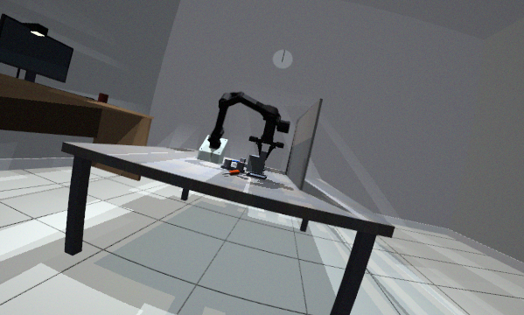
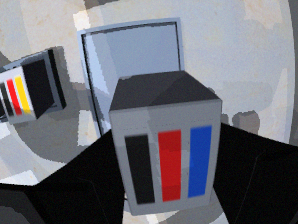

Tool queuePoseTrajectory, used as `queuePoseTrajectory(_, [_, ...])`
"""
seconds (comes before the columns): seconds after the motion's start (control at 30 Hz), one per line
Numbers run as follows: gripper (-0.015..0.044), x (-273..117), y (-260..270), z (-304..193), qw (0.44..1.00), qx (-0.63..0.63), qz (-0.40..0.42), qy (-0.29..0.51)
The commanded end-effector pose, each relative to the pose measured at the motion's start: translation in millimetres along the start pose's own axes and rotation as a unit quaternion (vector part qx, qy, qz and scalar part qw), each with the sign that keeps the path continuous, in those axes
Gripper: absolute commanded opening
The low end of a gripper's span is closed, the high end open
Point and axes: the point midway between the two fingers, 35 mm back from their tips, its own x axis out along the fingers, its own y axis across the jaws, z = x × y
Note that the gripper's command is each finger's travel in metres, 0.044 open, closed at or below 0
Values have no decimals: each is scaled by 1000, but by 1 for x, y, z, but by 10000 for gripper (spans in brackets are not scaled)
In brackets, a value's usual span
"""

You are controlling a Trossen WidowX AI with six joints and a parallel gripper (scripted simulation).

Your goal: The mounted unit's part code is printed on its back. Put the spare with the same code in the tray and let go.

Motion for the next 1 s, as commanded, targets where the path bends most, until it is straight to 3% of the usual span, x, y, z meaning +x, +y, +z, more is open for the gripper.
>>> queuePoseTrajectory(0.0, [0, 4, 0, 0, 1000, -2, 1, 0])
queuePoseTrajectory(0.97, [0, 29, 1, -1, 1000, -2, 1, 1])
